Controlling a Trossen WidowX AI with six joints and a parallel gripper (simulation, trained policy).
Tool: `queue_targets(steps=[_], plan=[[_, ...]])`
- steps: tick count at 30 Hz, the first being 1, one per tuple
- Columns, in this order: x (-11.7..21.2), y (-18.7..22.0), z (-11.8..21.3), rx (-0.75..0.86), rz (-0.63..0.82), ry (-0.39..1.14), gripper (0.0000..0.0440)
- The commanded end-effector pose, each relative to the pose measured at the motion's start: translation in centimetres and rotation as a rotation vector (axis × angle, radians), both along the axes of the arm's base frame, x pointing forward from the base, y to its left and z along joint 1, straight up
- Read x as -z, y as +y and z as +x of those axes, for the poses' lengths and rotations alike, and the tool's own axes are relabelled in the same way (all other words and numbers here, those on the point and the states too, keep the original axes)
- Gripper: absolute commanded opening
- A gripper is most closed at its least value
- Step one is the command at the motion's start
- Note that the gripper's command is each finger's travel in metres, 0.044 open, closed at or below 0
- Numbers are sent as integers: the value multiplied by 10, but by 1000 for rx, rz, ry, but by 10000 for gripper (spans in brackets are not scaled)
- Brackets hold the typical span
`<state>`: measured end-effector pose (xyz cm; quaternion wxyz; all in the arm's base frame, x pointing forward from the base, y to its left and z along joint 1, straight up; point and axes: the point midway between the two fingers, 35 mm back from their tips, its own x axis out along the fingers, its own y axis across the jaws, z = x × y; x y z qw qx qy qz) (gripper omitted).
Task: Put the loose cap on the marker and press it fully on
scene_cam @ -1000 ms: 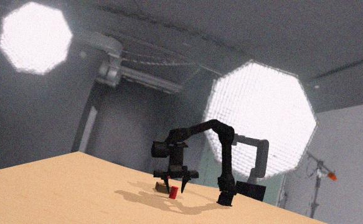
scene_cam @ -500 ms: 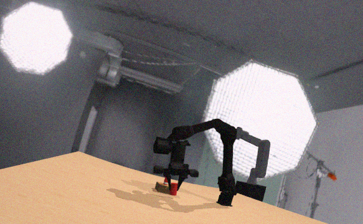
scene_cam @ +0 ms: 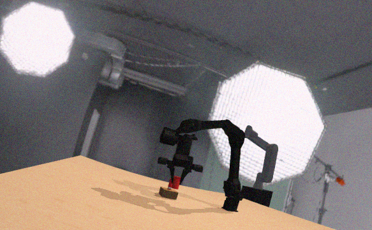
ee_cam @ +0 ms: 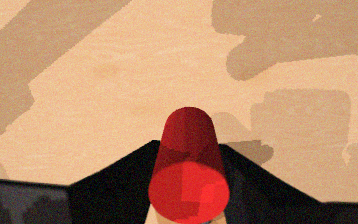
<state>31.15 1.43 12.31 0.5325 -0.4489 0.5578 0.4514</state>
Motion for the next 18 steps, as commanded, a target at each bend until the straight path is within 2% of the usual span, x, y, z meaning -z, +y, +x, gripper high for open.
queue_targets(steps=[1, 18], plan=[[-17, -8, 2, 17, 9, -26, 52], [-51, -57, -3, 134, 6, -27, 34]])
